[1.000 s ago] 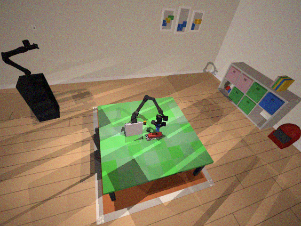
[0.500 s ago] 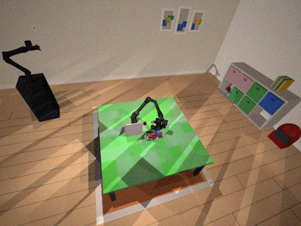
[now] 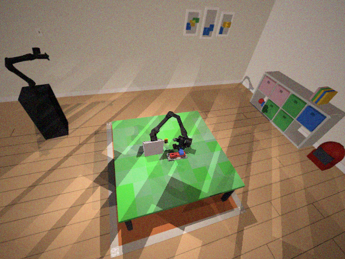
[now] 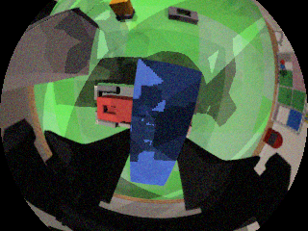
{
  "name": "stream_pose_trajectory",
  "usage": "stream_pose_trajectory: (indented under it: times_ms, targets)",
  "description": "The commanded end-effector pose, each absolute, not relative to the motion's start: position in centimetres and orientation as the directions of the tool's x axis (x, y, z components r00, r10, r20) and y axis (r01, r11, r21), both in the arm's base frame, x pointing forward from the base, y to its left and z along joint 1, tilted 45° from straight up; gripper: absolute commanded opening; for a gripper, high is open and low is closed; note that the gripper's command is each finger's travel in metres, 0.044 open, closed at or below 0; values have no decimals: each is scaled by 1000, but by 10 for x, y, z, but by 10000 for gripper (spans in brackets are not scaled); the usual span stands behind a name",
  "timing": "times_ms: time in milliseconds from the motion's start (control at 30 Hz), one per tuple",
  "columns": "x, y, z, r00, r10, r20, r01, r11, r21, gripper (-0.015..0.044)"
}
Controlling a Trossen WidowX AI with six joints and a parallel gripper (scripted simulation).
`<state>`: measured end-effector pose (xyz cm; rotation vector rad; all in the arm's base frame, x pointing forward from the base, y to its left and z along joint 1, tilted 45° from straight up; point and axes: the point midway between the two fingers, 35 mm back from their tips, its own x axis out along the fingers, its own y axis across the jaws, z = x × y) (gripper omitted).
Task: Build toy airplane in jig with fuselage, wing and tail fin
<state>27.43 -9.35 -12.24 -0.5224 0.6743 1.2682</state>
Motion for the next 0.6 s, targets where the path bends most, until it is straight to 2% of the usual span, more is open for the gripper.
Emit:
stream_pose_trajectory:
  times_ms: [0,567]
  targets:
    - [274,-94,-123,153,683,-714,-975,224,5,195]
    - [276,-86,-133,154,683,-714,-975,224,5,195]
